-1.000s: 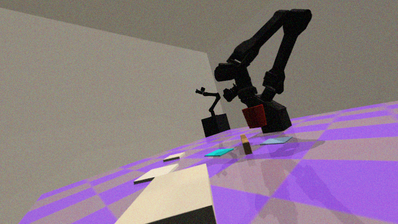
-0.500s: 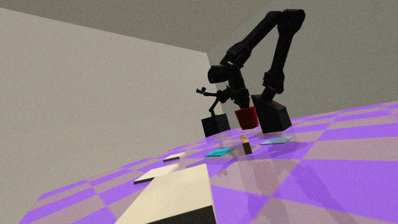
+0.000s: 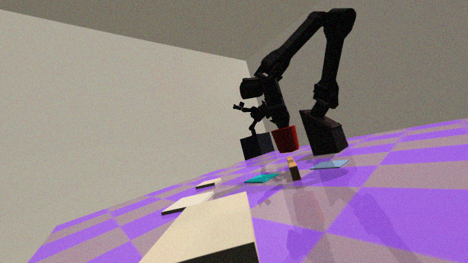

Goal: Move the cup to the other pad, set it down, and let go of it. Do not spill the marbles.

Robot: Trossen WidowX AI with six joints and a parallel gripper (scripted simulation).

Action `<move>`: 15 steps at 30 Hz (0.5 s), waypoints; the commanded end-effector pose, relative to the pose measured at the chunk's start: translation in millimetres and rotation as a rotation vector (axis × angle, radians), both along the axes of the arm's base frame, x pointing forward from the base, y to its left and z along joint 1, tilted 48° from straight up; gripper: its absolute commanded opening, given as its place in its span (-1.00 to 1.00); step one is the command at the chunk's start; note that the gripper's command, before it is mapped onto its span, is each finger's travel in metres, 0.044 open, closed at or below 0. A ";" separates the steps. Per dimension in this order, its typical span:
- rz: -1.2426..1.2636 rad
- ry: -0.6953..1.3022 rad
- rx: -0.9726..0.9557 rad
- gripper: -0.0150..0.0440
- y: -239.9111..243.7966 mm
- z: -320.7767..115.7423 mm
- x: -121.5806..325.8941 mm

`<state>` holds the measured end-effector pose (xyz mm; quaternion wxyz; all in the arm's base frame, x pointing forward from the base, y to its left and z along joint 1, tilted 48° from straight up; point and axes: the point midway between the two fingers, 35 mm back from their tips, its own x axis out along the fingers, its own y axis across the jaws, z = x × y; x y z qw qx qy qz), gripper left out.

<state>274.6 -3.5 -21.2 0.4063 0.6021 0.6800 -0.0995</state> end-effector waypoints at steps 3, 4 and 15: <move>0.002 0.002 -0.001 -0.49 -6.9 -6.9 5.4; 0.002 0.002 -0.001 -0.49 -8.0 -7.9 6.4; 0.002 0.001 -0.002 -0.49 -20.9 -19.8 17.4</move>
